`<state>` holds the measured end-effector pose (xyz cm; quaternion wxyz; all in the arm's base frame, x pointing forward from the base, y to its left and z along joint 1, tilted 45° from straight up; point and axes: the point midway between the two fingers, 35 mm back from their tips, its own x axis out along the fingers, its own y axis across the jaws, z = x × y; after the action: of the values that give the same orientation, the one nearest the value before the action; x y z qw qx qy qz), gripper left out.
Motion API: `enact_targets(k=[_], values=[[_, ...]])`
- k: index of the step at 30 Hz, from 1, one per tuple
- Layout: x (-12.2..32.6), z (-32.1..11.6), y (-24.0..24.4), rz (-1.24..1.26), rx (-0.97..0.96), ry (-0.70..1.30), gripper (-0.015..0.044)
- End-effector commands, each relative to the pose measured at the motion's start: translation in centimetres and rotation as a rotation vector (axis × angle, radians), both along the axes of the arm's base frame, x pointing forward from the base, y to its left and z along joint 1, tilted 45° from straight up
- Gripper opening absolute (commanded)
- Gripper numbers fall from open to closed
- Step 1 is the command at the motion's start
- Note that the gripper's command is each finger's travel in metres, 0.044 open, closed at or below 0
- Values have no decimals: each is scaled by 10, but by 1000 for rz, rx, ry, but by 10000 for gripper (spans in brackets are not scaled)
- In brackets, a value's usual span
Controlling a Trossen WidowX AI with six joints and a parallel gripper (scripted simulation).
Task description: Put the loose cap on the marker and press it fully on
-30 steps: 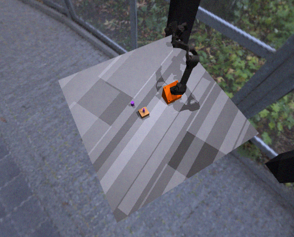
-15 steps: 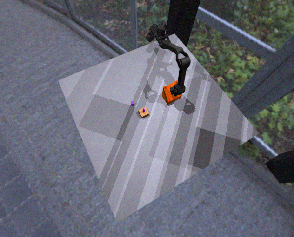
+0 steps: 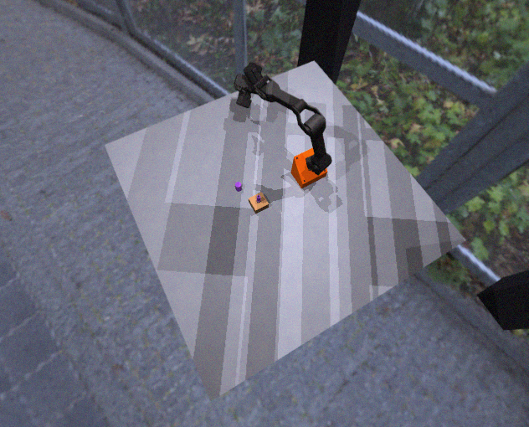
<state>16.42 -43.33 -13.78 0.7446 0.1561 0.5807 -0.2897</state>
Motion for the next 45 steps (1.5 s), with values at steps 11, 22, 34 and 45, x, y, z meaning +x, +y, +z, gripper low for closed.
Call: enact_targets(k=[11, 22, 34, 45], values=[[154, 43, 183, 365, 529, -57, 245], [197, 112, 345, 527, 954, 41, 245], [197, 88, 373, 528, 962, 42, 245], [197, 78, 385, 529, 962, 42, 245]])
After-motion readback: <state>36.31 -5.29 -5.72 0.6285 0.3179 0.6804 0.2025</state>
